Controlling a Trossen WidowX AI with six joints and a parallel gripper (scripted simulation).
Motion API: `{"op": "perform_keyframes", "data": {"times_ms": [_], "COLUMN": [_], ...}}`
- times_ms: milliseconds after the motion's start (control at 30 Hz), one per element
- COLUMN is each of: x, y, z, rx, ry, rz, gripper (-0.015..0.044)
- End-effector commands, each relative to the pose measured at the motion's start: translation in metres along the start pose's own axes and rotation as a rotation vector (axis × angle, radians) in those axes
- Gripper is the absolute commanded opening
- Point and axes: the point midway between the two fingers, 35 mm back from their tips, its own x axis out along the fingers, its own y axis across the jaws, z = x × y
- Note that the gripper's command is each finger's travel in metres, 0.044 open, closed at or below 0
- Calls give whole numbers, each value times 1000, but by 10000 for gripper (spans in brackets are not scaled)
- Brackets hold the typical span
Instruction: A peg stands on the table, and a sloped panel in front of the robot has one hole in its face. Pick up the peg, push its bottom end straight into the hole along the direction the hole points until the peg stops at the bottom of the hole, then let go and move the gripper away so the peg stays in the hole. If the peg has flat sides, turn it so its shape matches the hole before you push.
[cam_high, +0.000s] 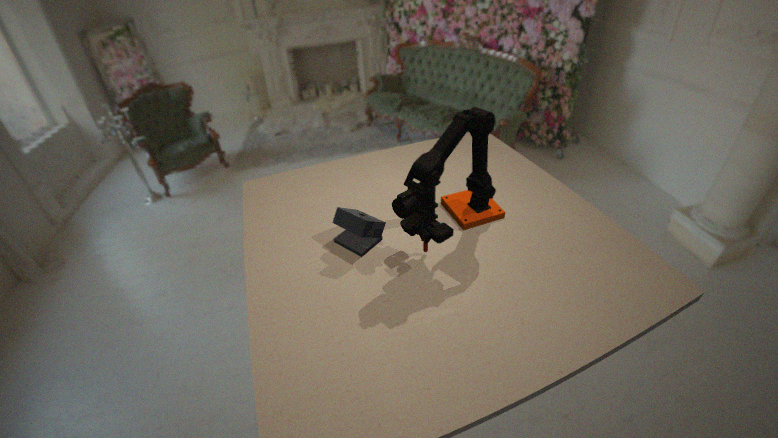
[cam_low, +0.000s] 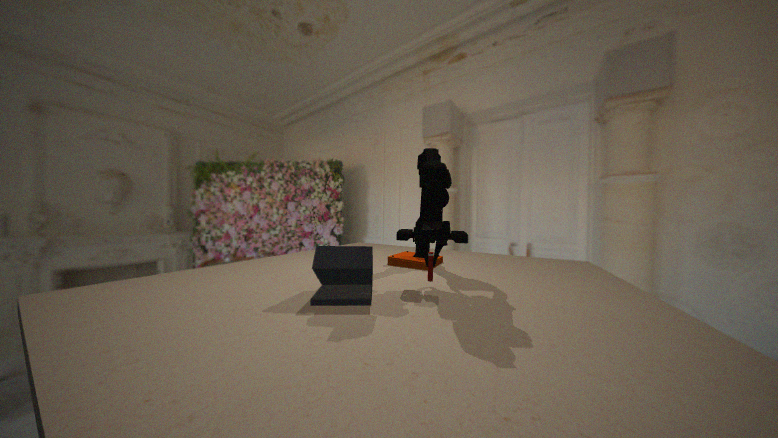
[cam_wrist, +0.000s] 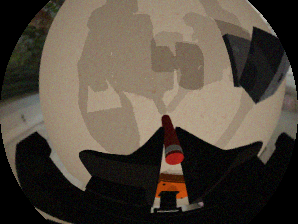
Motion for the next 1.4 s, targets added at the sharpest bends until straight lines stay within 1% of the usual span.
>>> {"op": "perform_keyframes", "data": {"times_ms": [0,367,1367], "x": [-22,-64,-70], "y": [0,-1,-29], "z": [4,-1,10], "rx": [-5,-7,191], "ry": [-20,-16,-62], "rz": [5,7,82], "gripper": [0,0,0]}}
